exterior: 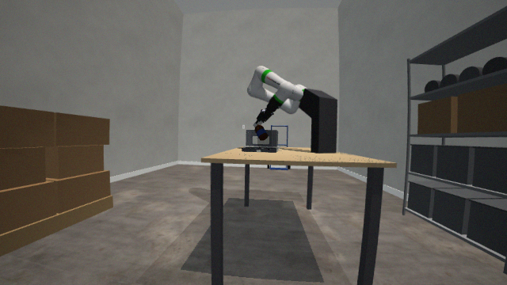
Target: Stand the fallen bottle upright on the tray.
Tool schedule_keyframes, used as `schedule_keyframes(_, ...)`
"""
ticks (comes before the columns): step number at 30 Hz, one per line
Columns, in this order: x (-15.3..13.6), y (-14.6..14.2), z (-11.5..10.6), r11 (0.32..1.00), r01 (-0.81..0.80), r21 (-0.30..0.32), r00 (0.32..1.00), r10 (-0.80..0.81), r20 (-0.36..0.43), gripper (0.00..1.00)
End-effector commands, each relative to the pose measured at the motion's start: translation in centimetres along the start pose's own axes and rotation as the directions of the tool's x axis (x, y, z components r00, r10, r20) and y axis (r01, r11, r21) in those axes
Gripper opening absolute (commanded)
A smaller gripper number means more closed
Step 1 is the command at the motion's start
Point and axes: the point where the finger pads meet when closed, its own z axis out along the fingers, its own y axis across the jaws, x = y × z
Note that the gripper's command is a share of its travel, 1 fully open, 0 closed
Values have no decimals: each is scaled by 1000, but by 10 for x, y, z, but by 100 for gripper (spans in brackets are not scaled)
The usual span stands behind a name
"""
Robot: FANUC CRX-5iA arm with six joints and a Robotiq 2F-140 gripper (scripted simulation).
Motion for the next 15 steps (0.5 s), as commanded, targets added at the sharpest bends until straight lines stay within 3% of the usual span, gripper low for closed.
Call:
schedule_keyframes(1, 0, 0, 0, 1000, 0, 0, 1000, 0, 5, 0)
schedule_keyframes(15, 1, 0, 1, 1000, -1, 4, 998, 0, 68, 0)
